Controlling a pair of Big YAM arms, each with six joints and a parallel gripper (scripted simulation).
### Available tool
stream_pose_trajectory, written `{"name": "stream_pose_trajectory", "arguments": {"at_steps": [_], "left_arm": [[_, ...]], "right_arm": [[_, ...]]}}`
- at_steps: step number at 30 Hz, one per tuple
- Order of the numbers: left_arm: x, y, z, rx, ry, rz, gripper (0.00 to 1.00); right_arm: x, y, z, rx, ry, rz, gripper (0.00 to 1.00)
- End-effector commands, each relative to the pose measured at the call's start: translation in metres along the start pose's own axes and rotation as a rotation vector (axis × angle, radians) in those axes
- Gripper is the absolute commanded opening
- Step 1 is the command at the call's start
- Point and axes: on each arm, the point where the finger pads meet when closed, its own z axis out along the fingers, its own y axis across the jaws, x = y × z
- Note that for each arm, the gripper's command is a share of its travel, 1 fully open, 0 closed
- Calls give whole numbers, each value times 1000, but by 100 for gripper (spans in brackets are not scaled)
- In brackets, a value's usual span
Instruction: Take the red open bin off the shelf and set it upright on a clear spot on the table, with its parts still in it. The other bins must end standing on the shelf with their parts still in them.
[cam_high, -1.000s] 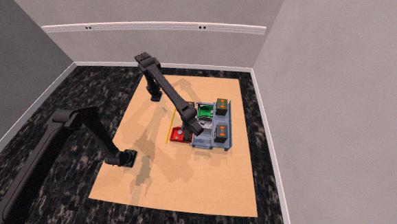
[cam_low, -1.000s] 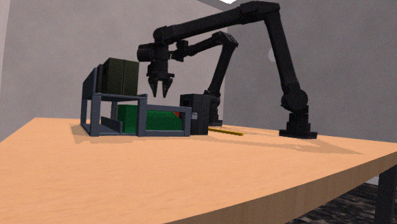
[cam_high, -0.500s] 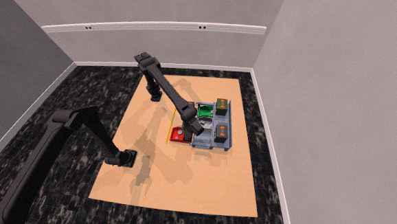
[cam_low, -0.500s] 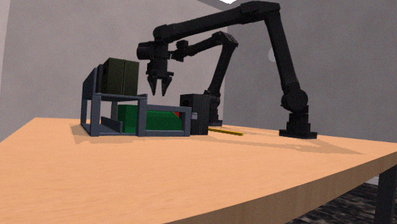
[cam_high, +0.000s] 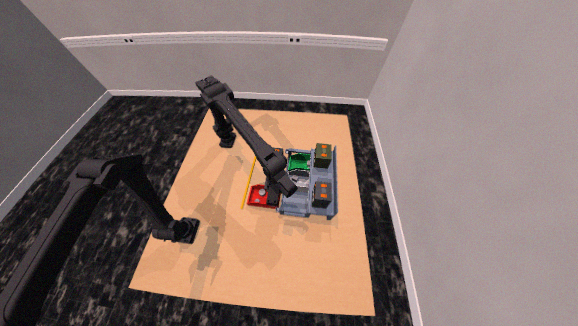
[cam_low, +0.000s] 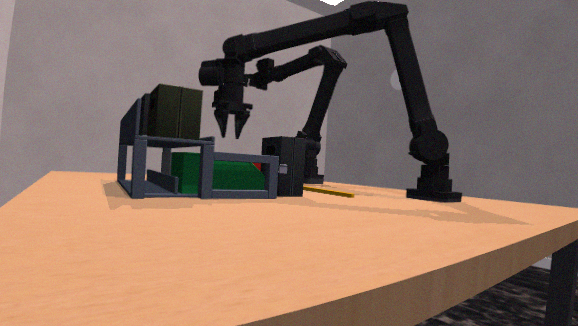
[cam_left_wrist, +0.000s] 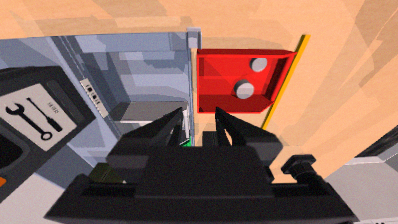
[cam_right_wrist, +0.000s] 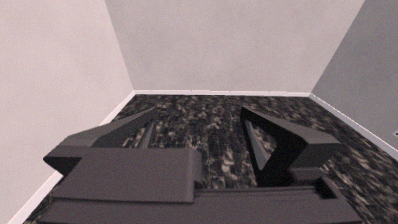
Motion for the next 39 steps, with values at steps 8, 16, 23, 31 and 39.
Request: {"name": "stream_pose_trajectory", "arguments": {"at_steps": [8,16,23,31,39], "left_arm": [[-14,19,-51,-79,-70,7,43],[-14,19,-51,-79,-70,7,43],[-15,20,-53,-81,-72,8,43],[-15,20,-53,-81,-73,8,0],[-15,20,-52,-80,-72,8,0]], "right_arm": [[-13,-6,-8,7,-16,16,100],[-13,-6,-8,7,-16,16,100],[-13,-6,-8,7,-16,16,100],[-13,-6,-8,7,-16,16,100],[-13,-6,-8,7,-16,16,100]]}}
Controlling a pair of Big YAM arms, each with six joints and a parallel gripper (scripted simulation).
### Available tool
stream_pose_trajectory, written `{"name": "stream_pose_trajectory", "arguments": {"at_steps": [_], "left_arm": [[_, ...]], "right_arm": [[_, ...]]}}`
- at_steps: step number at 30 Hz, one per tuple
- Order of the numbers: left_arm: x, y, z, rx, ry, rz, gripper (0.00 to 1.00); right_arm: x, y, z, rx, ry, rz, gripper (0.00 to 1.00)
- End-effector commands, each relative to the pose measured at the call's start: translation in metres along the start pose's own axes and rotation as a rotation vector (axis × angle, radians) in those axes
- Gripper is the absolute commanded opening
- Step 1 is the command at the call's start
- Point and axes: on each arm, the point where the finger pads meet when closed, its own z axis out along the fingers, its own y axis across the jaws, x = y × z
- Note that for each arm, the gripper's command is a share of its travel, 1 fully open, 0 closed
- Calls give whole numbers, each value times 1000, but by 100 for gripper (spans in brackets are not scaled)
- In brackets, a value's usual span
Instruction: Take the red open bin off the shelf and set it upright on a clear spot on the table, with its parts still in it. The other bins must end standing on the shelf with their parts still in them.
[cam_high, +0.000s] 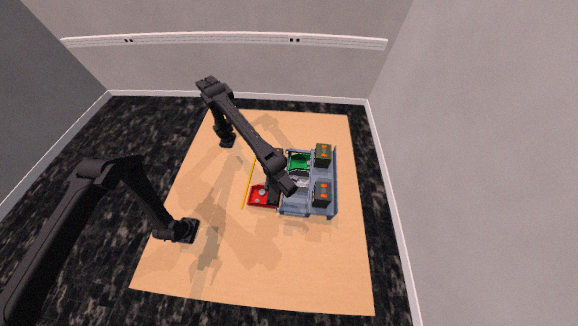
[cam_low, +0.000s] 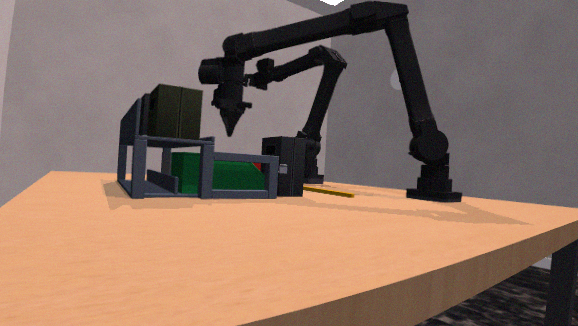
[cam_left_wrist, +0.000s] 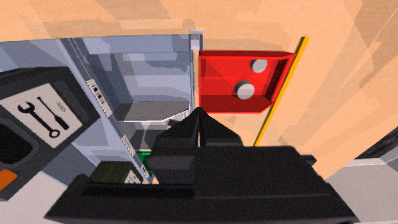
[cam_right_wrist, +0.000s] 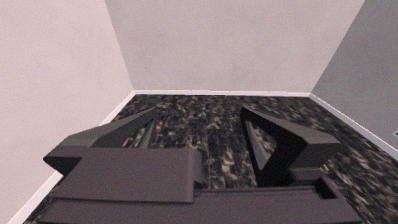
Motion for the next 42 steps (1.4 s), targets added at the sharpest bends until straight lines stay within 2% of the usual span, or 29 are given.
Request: {"name": "stream_pose_trajectory", "arguments": {"at_steps": [1,42], "left_arm": [[-13,18,-47,-72,-65,8,0],[-13,16,-43,-67,-63,8,0]], "right_arm": [[-13,-6,-8,7,-16,16,100],[-13,-6,-8,7,-16,16,100]]}}
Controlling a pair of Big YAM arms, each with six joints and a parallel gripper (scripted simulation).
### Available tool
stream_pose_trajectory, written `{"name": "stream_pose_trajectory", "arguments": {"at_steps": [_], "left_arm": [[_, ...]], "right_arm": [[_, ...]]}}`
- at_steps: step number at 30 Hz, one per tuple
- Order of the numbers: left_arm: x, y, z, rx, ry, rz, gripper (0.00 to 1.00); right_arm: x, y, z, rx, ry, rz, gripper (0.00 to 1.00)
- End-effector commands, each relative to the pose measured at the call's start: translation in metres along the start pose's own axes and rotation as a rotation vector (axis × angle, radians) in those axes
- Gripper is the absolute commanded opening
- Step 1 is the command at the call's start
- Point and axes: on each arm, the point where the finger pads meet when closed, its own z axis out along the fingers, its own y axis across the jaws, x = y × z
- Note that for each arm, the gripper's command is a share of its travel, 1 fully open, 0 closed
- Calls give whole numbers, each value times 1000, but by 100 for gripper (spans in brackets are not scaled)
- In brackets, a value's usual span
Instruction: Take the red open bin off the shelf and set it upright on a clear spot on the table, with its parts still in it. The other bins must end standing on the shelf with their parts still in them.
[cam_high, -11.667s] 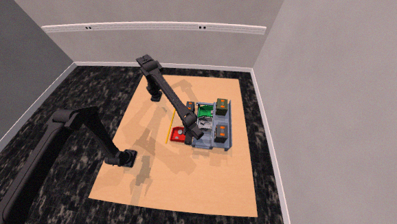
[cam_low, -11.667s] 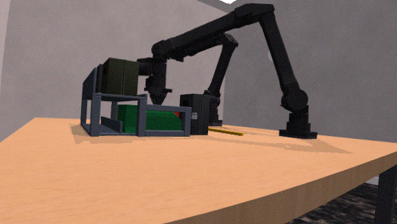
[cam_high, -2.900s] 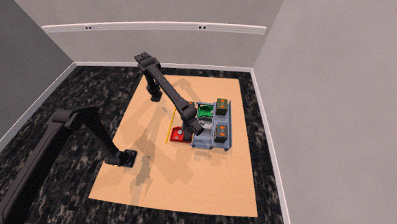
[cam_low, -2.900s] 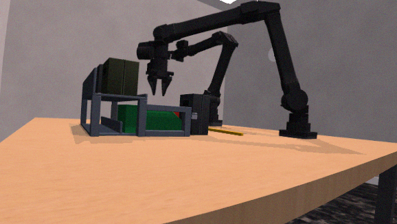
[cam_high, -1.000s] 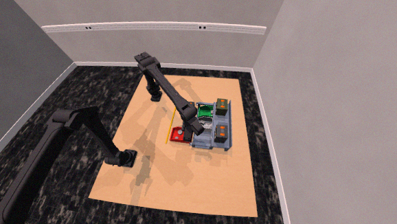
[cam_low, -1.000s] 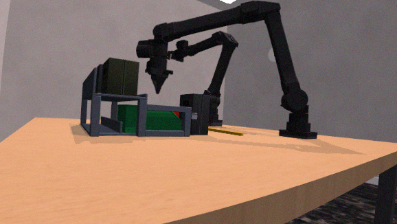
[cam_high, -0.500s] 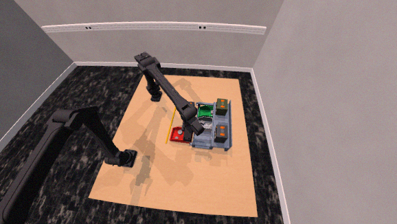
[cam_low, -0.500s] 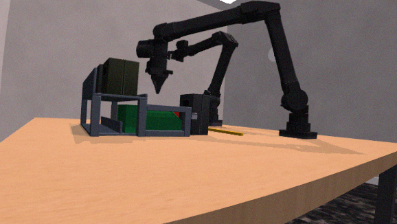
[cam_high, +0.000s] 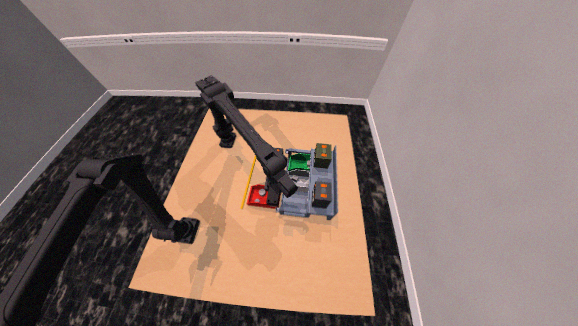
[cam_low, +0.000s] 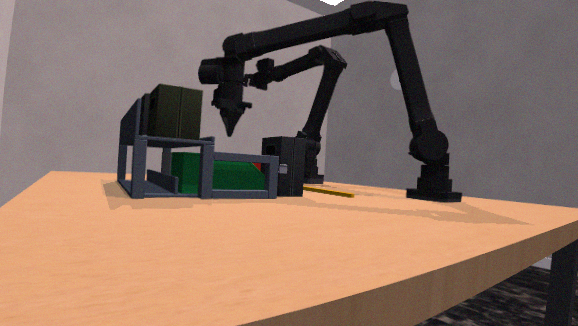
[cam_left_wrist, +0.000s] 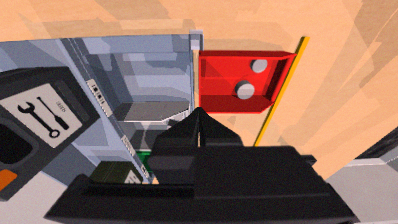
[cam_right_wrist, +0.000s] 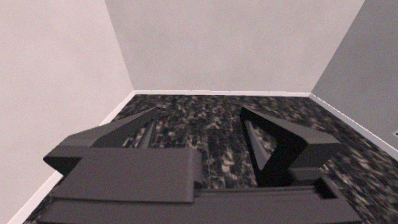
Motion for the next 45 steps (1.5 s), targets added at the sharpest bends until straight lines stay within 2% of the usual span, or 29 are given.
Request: {"name": "stream_pose_trajectory", "arguments": {"at_steps": [1,37,45], "left_arm": [[-13,16,-43,-67,-63,8,0],[-12,15,-39,-63,-60,8,0],[-7,10,-30,-47,-45,9,0]], "right_arm": [[-13,-6,-8,7,-16,16,100],[-13,-6,-8,7,-16,16,100],[-13,-6,-8,7,-16,16,100]]}}
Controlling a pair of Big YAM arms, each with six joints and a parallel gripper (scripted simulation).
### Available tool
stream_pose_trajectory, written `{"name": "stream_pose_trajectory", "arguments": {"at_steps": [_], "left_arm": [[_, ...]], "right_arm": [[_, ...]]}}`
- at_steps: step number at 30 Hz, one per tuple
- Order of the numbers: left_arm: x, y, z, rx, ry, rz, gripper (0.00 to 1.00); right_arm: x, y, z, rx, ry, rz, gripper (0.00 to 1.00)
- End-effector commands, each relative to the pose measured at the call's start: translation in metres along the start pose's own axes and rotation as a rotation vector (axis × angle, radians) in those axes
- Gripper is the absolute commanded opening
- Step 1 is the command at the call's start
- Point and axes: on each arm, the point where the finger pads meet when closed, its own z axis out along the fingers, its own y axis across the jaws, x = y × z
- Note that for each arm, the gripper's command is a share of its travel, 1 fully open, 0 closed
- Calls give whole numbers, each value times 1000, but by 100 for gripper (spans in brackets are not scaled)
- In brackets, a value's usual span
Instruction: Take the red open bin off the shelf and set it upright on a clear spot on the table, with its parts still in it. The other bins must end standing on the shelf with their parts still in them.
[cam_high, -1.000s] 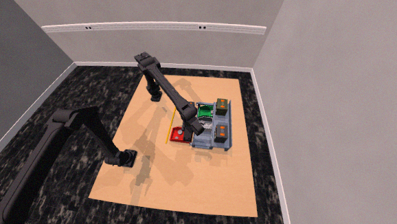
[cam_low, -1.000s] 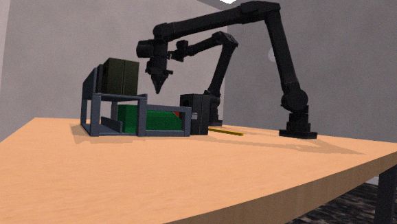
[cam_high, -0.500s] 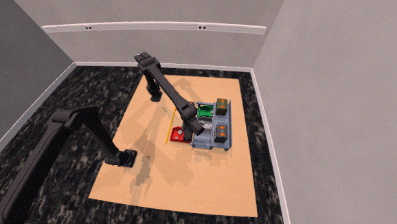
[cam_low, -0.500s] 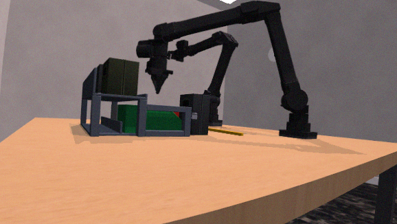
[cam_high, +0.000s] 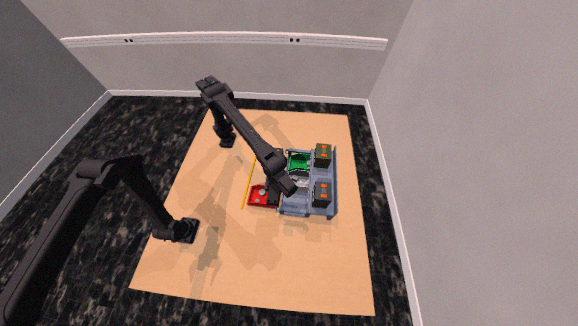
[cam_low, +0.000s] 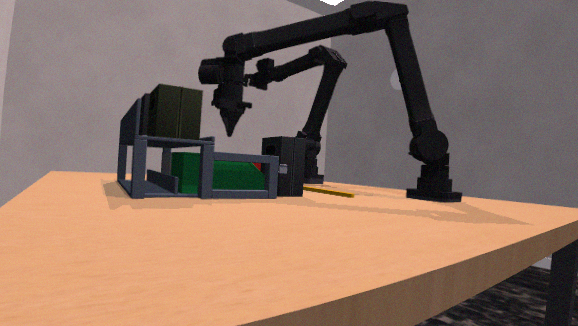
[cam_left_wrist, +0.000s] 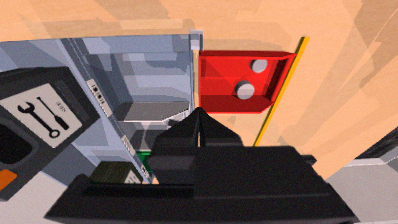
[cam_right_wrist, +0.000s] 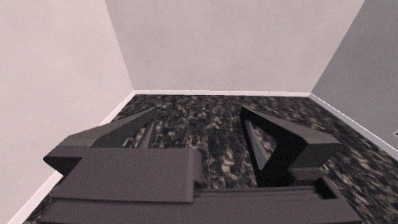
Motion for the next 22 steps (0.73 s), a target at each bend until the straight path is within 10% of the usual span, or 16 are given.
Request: {"name": "stream_pose_trajectory", "arguments": {"at_steps": [1,22], "left_arm": [[-6,9,-29,-45,-43,9,0],[1,1,-15,-19,-21,9,0]], "right_arm": [[-13,-6,-8,7,-16,16,100],[-13,-6,-8,7,-16,16,100]]}}
